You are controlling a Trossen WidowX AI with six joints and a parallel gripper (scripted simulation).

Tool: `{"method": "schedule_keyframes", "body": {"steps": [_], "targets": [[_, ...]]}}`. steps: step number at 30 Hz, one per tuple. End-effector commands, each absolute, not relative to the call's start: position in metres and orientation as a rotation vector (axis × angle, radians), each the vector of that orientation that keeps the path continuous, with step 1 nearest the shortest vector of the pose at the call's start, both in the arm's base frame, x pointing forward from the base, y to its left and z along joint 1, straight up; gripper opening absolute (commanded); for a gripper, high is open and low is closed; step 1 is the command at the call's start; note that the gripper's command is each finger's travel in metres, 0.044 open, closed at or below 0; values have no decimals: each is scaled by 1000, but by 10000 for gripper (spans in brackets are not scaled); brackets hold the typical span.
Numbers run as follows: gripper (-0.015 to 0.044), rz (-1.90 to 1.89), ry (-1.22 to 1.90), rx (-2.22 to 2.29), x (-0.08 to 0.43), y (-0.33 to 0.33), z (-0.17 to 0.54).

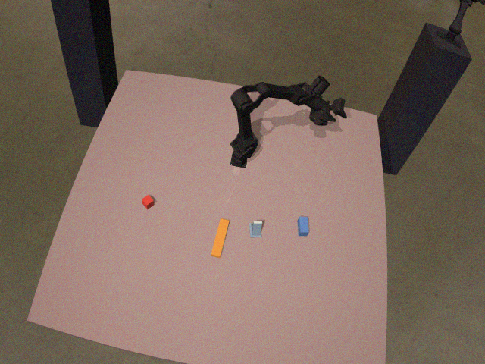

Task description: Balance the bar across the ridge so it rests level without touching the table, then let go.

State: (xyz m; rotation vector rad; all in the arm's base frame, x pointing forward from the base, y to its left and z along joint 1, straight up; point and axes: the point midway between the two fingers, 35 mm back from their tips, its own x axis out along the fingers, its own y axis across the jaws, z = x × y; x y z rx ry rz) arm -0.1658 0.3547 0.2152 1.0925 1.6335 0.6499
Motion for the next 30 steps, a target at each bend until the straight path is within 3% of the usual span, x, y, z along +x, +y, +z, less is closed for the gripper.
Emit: {"method": "schedule_keyframes", "body": {"steps": [1, 30], "targets": [[315, 648, 1585, 1071, -151, 364, 215], [315, 537, 1233, 833, 2, 398, 201]]}}
